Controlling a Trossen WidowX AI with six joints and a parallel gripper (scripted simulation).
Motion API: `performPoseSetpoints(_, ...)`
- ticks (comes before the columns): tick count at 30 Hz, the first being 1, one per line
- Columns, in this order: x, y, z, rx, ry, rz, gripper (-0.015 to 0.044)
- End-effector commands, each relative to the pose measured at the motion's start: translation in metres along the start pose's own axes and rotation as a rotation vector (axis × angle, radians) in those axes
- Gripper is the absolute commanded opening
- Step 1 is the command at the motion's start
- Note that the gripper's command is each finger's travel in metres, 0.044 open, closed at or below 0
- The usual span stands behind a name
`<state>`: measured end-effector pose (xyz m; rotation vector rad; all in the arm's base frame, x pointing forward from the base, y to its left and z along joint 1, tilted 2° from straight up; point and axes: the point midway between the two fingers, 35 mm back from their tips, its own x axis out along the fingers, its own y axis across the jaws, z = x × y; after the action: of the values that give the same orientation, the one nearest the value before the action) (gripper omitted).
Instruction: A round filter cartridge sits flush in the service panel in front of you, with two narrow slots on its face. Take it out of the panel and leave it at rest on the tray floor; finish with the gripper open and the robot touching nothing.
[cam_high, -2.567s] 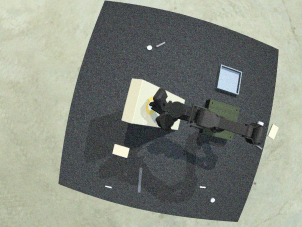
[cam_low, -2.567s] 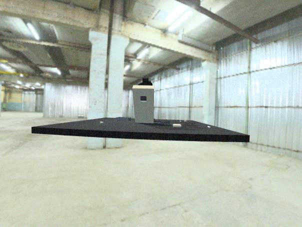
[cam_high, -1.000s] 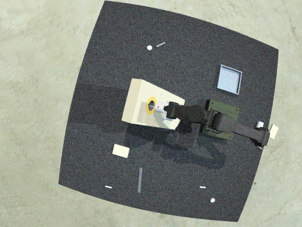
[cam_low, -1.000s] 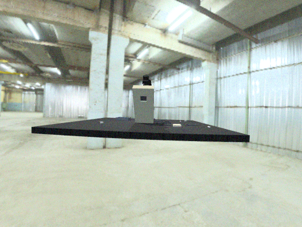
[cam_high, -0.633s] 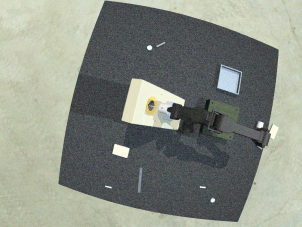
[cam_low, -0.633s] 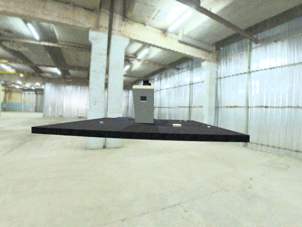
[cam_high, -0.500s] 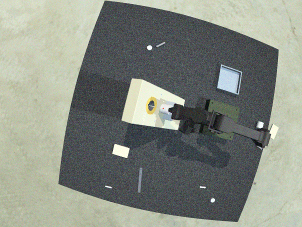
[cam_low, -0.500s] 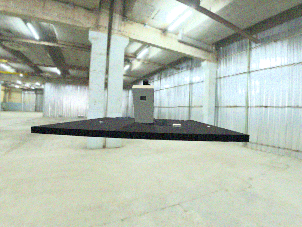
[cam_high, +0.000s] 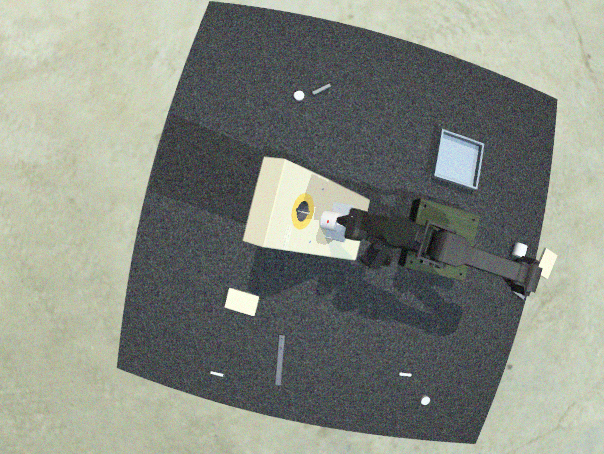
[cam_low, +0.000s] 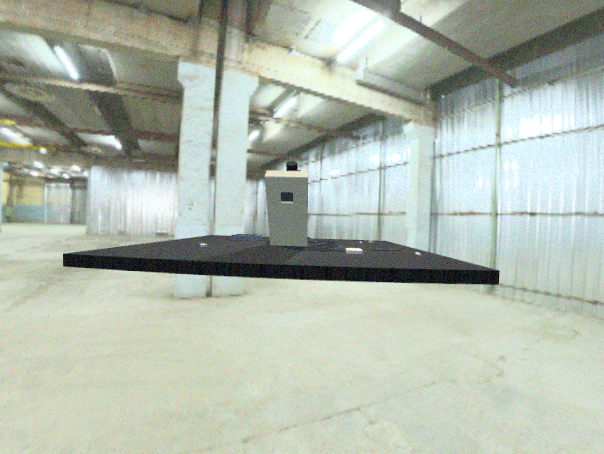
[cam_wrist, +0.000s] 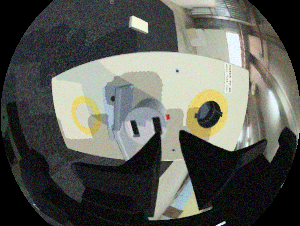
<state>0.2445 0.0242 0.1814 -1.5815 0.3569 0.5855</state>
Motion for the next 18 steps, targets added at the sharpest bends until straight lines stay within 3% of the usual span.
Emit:
performPoseSetpoints(1,0.000,0.003,0.000,0.002,-0.001,-0.008,0.0091)
performPoseSetpoints(14,-0.009,-0.071,-0.004,0.003,-0.002,-0.018,0.0091)
performPoseSetpoints(18,-0.023,-0.092,-0.005,0.001,-0.001,-0.024,0.0196)
